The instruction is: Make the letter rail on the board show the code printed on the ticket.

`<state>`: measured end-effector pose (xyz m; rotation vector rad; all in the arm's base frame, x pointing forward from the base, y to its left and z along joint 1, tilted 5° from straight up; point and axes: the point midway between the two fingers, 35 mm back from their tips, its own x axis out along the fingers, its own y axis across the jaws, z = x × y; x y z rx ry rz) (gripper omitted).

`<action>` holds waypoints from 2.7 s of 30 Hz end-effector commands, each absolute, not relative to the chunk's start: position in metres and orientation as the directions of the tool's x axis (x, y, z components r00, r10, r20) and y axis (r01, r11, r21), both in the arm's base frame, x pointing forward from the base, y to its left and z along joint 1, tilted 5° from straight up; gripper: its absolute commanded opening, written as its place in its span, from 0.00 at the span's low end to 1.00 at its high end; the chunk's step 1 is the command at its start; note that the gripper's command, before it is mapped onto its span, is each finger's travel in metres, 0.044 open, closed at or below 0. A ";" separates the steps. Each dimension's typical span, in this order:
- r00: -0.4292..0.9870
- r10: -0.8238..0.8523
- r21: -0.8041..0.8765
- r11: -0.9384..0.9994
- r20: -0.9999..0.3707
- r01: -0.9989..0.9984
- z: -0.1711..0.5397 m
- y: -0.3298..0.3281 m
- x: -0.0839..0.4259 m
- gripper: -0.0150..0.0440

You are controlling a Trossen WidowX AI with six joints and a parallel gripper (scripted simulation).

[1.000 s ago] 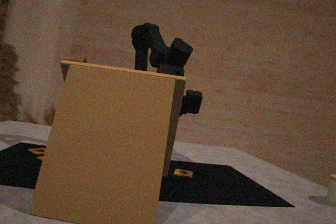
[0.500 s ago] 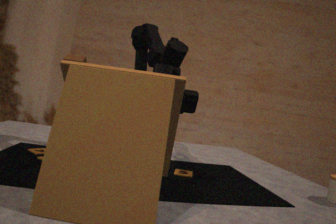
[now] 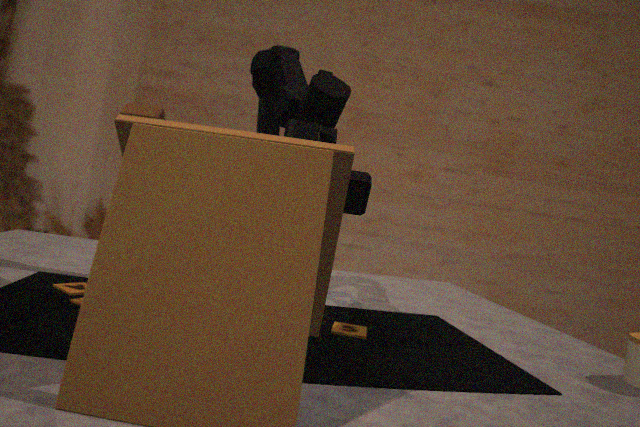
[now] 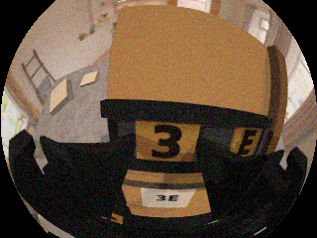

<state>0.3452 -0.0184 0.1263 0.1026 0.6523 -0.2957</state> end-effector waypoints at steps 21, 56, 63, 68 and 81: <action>0.756 -0.236 0.000 0.955 -0.611 0.298 0.126 -0.031 0.341 0.25; 0.755 -0.237 -0.002 0.955 -0.611 0.298 0.127 -0.050 0.336 0.25; 0.753 -0.241 -0.002 0.953 -0.612 0.303 0.127 -0.051 0.335 0.34; 0.753 -0.241 -0.002 0.953 -0.612 0.303 0.127 -0.051 0.335 0.57; 0.755 -0.237 -0.002 0.955 -0.612 0.298 0.136 -0.048 0.324 0.75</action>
